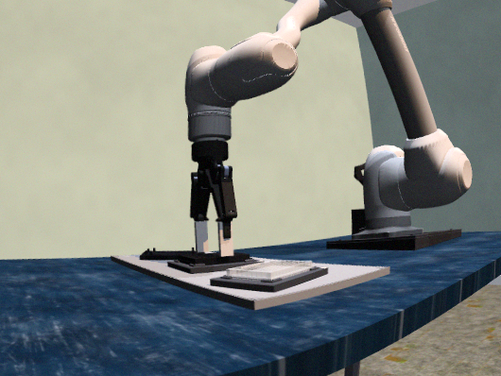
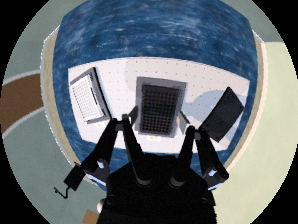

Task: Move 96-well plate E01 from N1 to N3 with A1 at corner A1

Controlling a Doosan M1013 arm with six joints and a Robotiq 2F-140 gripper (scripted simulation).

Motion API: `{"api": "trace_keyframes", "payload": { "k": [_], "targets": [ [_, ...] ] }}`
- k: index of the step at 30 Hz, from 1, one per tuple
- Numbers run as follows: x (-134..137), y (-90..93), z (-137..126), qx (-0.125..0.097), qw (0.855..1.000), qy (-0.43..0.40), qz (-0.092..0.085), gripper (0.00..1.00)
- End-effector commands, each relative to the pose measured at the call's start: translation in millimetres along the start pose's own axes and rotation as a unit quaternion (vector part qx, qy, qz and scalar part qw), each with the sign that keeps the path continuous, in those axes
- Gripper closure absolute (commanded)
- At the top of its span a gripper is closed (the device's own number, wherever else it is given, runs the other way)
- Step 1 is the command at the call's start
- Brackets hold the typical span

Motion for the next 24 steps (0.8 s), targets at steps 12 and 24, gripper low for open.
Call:
{"api": "trace_keyframes", "payload": {
  "k": [12,24],
  "targets": [
    [1,-21.2,0,-0.001,1.000,-0.001,0.000,0.34],
    [1,-32.8,0,-0.001,1.000,-0.001,0.000,0.34]
  ]
}}
Point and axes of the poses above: the point where the finger pads meet when closed, its own y axis out along the fingers, its own x axis across the jaws, z = x × y, the point moved 4 cm from there along -y, back along the fingers, and after that the axes turned 8 degrees about -y, right-handed, at the moved point
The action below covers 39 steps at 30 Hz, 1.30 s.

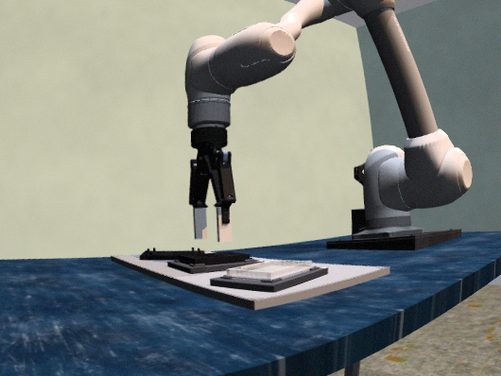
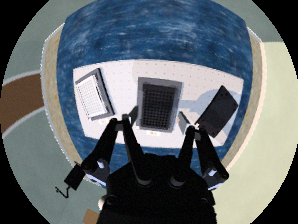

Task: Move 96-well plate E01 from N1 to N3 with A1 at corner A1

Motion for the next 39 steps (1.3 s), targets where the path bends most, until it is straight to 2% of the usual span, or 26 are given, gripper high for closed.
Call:
{"api": "trace_keyframes", "payload": {
  "k": [1,39],
  "targets": [
    [-1.5,-5.6,0.2,-0.001,1.000,-0.001,0.001,0.34],
    [-1.4,-9.3,0.2,-0.001,1.000,-0.001,0.001,0.34]
  ]
}}
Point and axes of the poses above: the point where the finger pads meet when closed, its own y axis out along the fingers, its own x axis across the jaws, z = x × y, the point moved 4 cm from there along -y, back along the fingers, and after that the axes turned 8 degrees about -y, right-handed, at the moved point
